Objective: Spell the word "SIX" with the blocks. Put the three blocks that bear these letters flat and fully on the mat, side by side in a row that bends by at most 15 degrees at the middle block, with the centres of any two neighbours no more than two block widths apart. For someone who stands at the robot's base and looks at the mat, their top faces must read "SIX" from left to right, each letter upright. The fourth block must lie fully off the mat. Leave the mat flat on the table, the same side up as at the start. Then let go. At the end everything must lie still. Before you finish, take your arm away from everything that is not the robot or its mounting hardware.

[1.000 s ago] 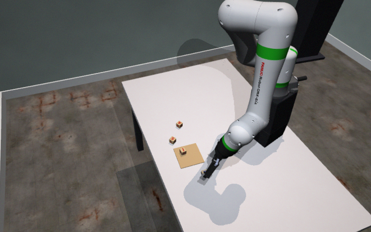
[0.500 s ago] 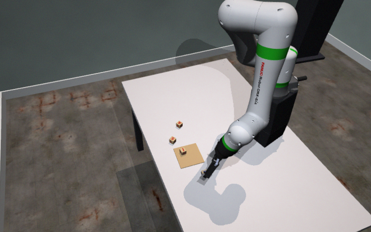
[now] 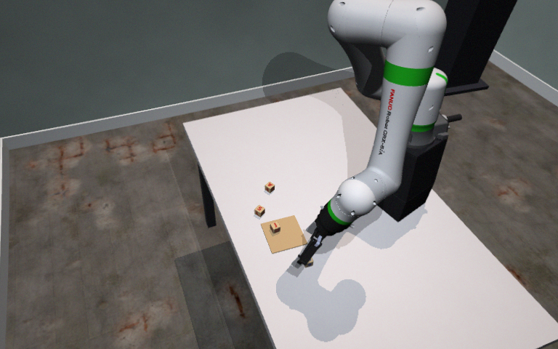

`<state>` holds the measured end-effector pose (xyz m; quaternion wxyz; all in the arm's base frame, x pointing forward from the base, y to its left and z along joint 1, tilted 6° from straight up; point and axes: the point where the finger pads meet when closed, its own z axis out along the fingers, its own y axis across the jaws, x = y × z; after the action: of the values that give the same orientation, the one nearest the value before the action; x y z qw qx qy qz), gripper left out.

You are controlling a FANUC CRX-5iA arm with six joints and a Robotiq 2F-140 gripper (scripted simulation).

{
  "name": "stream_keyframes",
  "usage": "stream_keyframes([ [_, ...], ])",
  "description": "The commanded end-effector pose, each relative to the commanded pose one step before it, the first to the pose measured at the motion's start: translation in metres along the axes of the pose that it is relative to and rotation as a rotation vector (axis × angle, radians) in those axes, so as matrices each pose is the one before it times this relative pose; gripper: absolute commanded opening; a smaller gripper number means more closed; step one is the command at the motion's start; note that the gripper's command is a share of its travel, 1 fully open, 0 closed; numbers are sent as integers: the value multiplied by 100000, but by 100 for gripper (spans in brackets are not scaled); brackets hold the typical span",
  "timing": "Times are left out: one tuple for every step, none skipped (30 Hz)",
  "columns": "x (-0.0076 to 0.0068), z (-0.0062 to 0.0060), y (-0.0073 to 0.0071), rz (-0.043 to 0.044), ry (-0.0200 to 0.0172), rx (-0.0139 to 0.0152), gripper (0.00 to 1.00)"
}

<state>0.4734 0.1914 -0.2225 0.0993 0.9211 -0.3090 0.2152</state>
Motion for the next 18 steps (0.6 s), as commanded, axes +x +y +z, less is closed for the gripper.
stream_keyframes([
  [3608, -833, -922, -646, 3361, -501, 100],
  [1310, -289, -220, -199, 1164, -257, 100],
  [1430, -316, -185, -219, 1212, -368, 100],
  [1546, -344, -134, -241, 1234, -497, 100],
  [1499, -336, -65, -241, 1116, -579, 100],
  [154, -34, -3, -25, 110, -65, 100],
  [0, 0, 0, 0, 0, 0, 100],
  [1748, -399, 15, -297, 1182, -805, 100],
  [1828, -427, 113, -332, 1096, -975, 100],
  [0, 0, 0, 0, 0, 0, 100],
  [1892, -455, 225, -377, 964, -1150, 100],
  [0, 0, 0, 0, 0, 0, 100],
  [0, 0, 0, 0, 0, 0, 100],
  [1934, -485, 351, -431, 783, -1321, 100],
  [0, 0, 0, 0, 0, 0, 100],
  [1954, -516, 486, -498, 550, -1480, 100],
  [0, 0, 0, 0, 0, 0, 100],
  [1947, -550, 629, -580, 264, -1614, 100],
])
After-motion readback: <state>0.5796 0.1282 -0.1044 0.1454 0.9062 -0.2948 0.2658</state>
